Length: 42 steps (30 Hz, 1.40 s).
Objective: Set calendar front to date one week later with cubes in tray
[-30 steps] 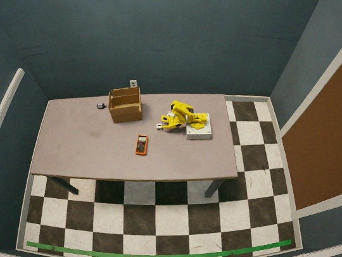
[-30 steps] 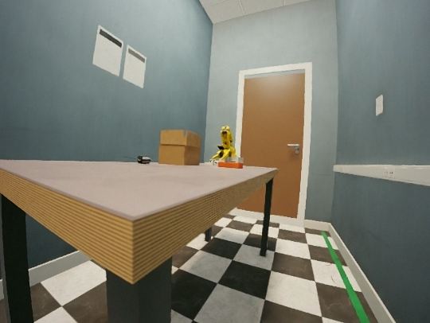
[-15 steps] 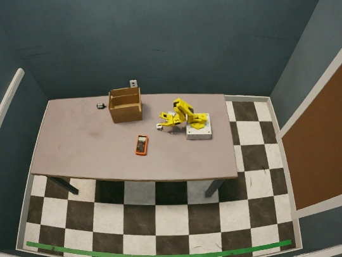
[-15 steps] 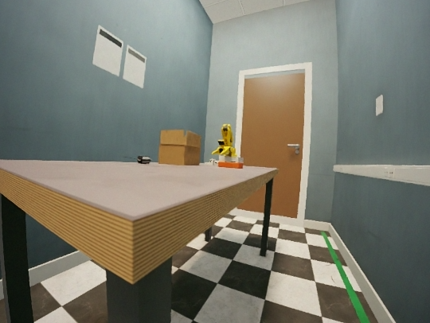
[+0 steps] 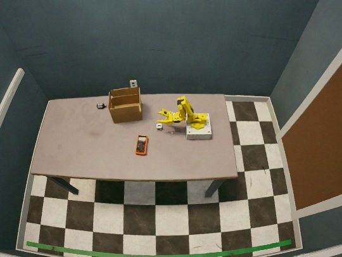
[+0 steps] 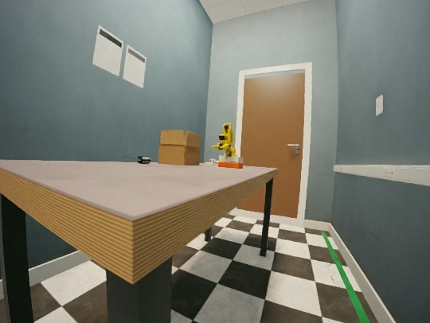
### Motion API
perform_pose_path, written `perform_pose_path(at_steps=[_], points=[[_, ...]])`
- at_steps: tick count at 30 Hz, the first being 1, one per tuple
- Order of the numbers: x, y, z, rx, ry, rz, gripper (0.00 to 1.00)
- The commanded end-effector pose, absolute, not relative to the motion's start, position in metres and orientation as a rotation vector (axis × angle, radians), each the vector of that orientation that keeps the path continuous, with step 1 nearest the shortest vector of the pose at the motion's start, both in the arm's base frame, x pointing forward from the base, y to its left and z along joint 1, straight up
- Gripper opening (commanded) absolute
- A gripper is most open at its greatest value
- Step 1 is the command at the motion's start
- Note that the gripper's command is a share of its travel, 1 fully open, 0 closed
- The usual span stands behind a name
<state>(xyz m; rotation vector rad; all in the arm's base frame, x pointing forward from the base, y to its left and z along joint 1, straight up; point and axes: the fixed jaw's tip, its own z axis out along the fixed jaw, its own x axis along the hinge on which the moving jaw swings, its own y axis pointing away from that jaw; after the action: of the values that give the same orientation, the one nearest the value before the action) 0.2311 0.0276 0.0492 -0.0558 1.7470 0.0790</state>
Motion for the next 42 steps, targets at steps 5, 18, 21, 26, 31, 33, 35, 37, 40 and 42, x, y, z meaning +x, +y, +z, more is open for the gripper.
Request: perform_pose_path(at_steps=[5, 18, 21, 26, 31, 33, 35, 37, 40, 42], points=[[0.233, 0.027, 0.077, -0.047, 1.652, 0.080, 0.35], [0.254, 0.030, 0.061, -0.056, 1.767, 0.079, 0.35], [0.261, 0.031, 0.057, -0.060, 1.812, 0.078, 0.35], [0.268, 0.032, 0.052, -0.064, 1.863, 0.077, 0.35], [0.280, 0.034, 0.047, -0.072, 1.958, 0.076, 0.35], [0.283, 0.035, 0.047, -0.075, 1.988, 0.075, 0.35], [0.283, 0.035, 0.047, -0.076, 1.999, 0.075, 0.35], [0.283, 0.035, 0.048, -0.077, 2.010, 0.074, 0.35], [0.283, 0.035, 0.049, -0.078, 2.020, 0.074, 0.35], [0.285, 0.036, 0.049, -0.079, 2.035, 0.073, 0.35]])
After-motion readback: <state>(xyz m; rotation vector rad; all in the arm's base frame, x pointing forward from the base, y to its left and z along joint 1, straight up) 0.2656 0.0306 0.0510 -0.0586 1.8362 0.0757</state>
